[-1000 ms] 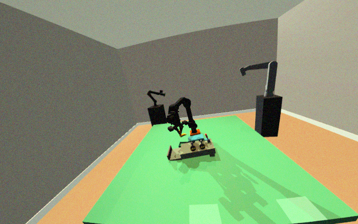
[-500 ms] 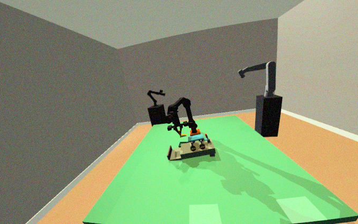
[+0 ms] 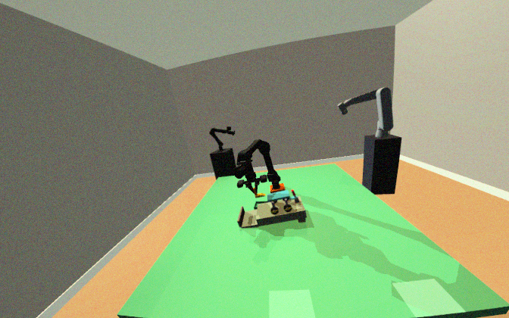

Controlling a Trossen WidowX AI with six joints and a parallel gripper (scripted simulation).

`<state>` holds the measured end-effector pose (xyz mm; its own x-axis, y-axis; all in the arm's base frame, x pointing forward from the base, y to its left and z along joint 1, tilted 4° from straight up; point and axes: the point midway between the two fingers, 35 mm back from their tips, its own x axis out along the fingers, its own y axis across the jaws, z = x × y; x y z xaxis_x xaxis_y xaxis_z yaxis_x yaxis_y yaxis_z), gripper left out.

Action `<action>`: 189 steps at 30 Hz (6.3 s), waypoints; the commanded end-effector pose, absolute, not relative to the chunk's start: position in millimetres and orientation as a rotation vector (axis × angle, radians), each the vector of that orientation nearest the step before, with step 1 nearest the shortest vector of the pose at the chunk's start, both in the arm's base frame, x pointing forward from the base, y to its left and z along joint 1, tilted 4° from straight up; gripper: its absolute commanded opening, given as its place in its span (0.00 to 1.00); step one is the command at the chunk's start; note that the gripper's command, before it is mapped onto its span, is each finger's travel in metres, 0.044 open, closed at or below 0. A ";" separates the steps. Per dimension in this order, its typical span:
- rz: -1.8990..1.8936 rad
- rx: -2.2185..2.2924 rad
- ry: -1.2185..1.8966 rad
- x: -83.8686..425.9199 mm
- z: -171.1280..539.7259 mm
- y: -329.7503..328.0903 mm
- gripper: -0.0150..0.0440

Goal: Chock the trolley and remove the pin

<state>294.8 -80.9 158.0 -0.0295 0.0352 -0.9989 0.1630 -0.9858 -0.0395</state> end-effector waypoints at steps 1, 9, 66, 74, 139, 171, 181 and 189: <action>-2.184 2.131 0.215 299.0 156.3 -79.9 0.25; -2.184 2.130 0.215 298.1 136.9 -80.1 0.25; -2.186 2.131 0.220 290.1 94.3 -43.4 0.25; -2.188 2.124 0.214 289.8 93.7 -44.6 0.25; -1.064 1.314 1.429 303.2 183.7 123.5 0.58; -0.987 1.249 1.484 299.4 156.6 143.2 0.58; -0.987 1.250 1.484 299.3 146.5 145.4 0.58; -0.987 1.250 1.484 298.8 134.6 148.2 0.58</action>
